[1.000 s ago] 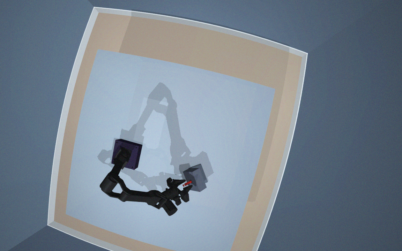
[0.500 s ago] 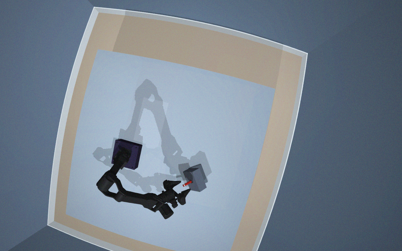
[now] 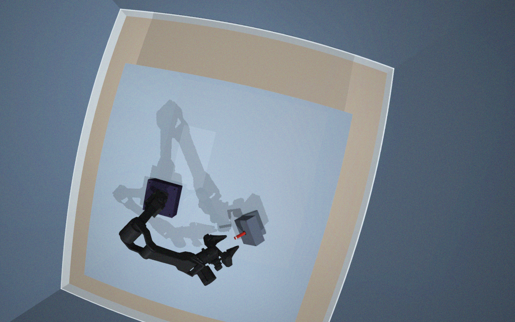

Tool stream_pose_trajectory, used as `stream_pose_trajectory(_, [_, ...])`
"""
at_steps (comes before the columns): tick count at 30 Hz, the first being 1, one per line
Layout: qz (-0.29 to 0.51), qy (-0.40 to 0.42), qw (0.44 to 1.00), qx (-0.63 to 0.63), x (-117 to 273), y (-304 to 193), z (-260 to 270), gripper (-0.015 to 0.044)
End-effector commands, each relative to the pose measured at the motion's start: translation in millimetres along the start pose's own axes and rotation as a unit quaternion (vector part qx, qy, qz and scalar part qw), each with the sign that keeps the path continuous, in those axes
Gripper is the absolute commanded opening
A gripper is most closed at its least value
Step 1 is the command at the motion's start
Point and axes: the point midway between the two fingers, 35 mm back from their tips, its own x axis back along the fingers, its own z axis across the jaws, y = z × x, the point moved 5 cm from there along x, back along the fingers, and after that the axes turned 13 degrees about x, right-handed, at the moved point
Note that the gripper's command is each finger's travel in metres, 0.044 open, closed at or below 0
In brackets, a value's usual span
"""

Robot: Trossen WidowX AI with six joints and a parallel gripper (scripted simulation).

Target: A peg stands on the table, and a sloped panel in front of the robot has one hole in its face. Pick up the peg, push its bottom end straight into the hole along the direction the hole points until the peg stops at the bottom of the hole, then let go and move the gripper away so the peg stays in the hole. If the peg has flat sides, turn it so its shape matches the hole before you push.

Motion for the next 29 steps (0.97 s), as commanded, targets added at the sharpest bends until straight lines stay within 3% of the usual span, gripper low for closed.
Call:
stream_pose_trajectory(1, [0.001, 0.002, 1.0, 0.003, 7, 0, 1, 0.044])
stream_pose_trajectory(29, [-0.001, 0.003, 1.0, 0.001, 49, 2, -3, 0.044])
